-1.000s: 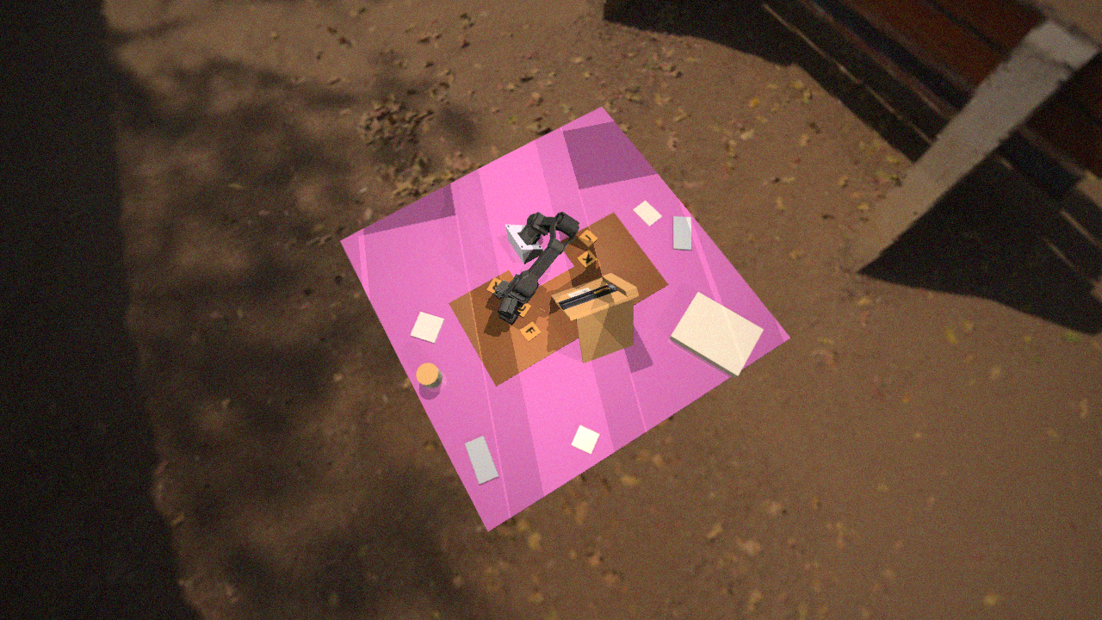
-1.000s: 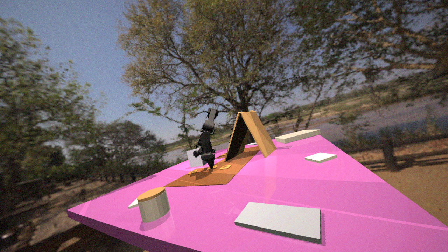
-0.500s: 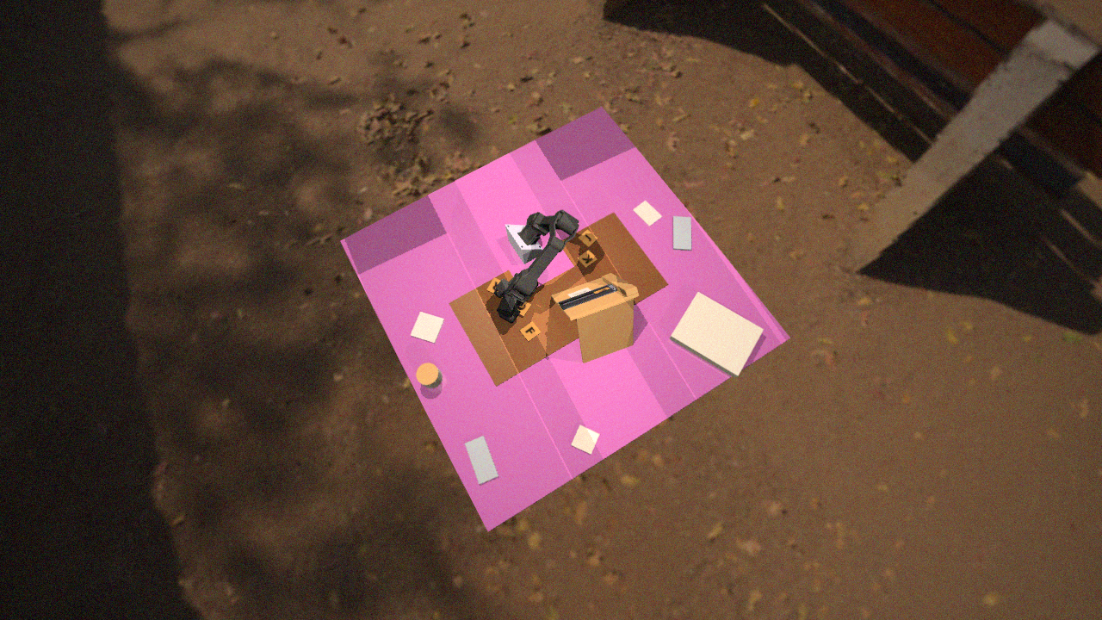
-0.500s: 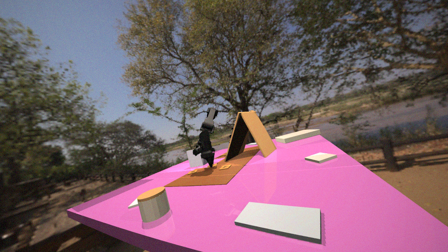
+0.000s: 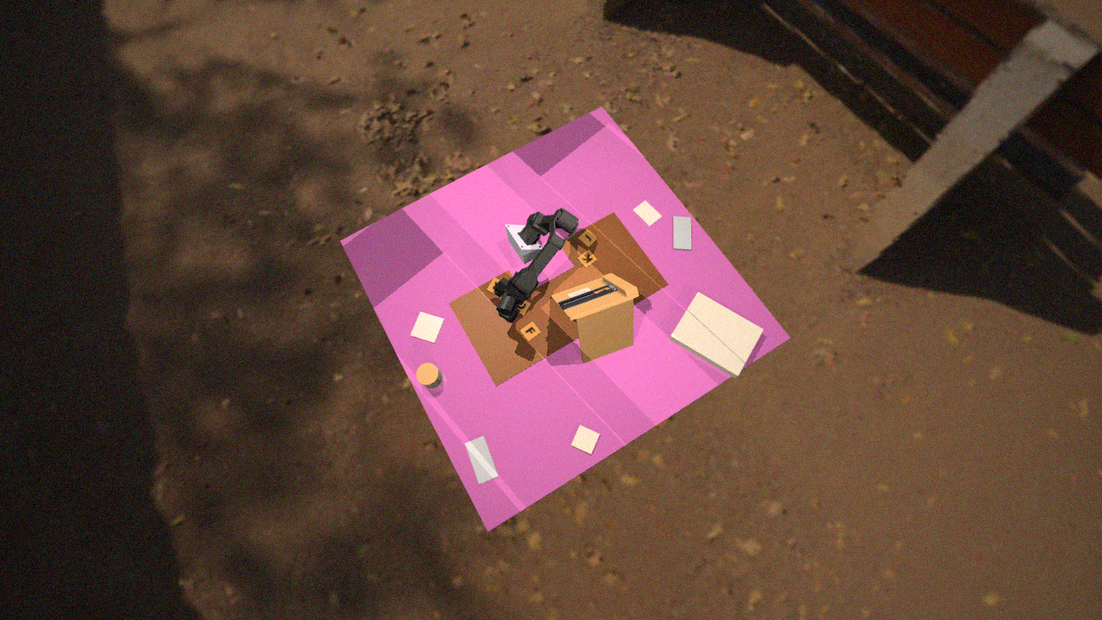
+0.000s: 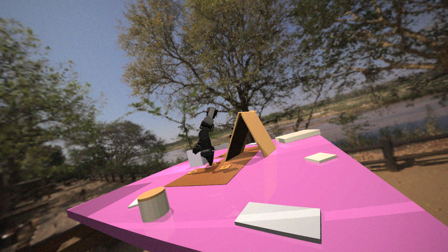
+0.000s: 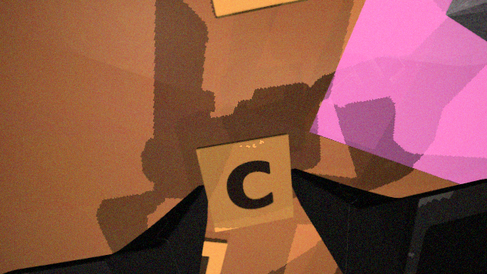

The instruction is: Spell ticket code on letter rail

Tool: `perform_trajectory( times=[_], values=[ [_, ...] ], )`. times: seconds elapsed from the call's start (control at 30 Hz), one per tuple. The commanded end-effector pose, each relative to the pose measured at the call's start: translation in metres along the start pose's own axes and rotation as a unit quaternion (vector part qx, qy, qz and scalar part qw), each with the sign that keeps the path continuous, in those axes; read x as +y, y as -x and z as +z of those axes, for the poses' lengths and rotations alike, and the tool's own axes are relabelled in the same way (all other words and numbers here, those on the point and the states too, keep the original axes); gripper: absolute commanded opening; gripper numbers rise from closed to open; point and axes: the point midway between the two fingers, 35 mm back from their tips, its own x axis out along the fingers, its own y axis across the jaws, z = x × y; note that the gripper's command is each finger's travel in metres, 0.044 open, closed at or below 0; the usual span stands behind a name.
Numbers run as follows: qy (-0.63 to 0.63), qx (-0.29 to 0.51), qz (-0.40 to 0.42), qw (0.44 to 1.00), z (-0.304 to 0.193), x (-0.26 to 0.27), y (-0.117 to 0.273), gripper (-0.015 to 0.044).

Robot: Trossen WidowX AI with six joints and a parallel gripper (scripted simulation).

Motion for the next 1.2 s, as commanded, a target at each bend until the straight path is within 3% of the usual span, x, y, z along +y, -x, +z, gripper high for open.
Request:
perform_trajectory(
  times=[0.0, 0.3, 0.73, 1.17],
  values=[
    [0.002, -0.001, 0.001, 1.0, 0.0, 0.0, 0.003, 0.0],
    [0.01, 0.003, 0.004, 1.0, -0.001, 0.001, 0.006, 0.0],
    [0.196, 0.04, 0.083, 0.976, -0.016, 0.017, 0.02, 0.0],
    [0.377, 0.052, 0.17, 0.909, -0.031, 0.03, 0.039, 0.0]
  ],
)
